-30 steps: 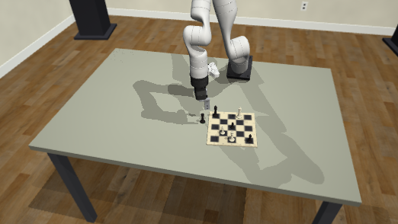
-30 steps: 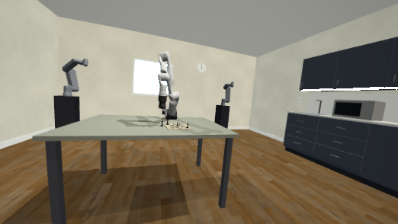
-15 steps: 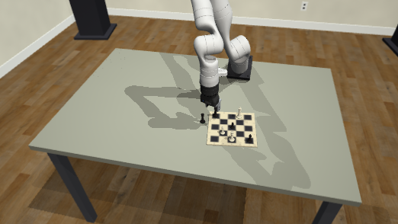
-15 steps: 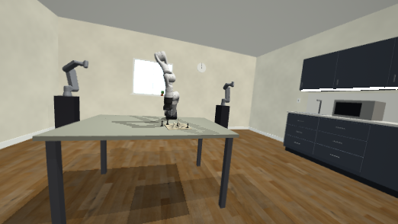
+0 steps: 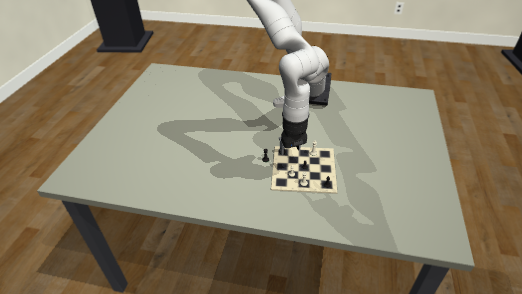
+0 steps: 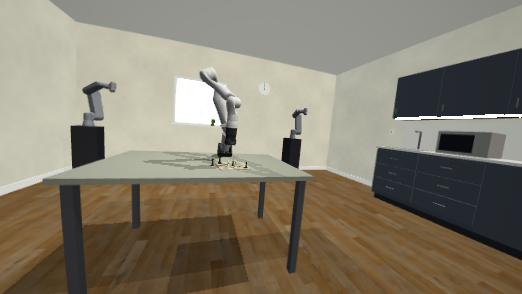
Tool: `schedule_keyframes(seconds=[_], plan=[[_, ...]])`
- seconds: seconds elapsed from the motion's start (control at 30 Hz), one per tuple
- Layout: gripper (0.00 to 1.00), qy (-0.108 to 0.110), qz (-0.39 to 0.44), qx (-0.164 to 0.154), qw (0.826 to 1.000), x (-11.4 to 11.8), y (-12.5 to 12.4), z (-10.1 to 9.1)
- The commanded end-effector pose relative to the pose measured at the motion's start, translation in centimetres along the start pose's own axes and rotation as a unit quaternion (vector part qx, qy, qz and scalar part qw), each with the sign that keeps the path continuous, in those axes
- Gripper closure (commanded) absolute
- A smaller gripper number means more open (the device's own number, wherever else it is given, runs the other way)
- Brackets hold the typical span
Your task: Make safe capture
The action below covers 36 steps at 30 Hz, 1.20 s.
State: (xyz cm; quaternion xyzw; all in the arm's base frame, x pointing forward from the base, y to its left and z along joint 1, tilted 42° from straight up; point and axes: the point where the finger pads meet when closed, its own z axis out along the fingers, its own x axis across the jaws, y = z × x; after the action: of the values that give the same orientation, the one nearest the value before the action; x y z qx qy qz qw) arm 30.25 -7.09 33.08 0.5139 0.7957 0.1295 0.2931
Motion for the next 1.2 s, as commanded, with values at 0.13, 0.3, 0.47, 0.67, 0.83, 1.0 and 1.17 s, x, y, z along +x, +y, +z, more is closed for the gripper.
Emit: schedule_keyframes(seconds=[0.13, 0.3, 0.47, 0.67, 0.83, 1.0, 1.17], plan=[[0.0, -0.002, -0.123, -0.012, 0.992, 1.4, 2.6, -0.4], [0.0, -0.012, -0.222, -0.023, 0.975, 2.0, 4.5, -1.0], [0.0, -0.02, -0.284, -0.03, 0.958, 2.5, 5.8, -1.5], [0.0, -0.023, -0.309, -0.034, 0.95, 2.7, 6.3, -1.7], [0.0, -0.025, -0.318, -0.035, 0.947, 2.8, 6.5, -1.8], [0.21, -0.025, -0.318, -0.035, 0.947, 2.8, 6.5, -1.8], [0.21, -0.025, -0.318, -0.035, 0.947, 2.8, 6.5, -1.8]])
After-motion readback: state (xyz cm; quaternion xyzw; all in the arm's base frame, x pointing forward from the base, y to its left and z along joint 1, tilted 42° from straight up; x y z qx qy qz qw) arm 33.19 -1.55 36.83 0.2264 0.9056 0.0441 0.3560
